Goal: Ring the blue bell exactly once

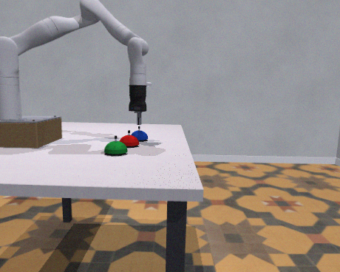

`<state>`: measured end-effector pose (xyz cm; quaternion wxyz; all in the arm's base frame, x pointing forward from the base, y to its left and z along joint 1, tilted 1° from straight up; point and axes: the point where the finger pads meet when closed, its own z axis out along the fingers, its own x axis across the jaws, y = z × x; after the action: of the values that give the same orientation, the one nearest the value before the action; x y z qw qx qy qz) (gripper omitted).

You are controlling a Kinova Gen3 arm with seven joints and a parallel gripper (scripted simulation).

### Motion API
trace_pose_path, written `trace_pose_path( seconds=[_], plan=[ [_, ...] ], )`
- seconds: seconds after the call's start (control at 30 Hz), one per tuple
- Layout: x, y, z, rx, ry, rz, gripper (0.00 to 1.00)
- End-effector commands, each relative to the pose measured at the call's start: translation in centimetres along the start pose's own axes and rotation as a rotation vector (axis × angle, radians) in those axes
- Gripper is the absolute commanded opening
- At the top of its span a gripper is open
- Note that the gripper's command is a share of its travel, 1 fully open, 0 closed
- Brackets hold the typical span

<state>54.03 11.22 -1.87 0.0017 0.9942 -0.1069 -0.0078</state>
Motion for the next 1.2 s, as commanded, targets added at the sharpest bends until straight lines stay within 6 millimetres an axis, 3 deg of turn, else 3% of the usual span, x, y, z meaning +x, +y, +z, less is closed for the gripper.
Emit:
trace_pose_path(
  seconds=[0.0, 0.37, 1.17],
  plan=[
    [0.07, -0.03, -0.10, 0.001, 0.002, 0.000, 0.17],
    [0.07, -0.03, 0.87, 0.001, 0.002, 0.000, 0.17],
    [0.07, -0.03, 0.88, 0.001, 0.002, 0.000, 0.17]
  ],
)
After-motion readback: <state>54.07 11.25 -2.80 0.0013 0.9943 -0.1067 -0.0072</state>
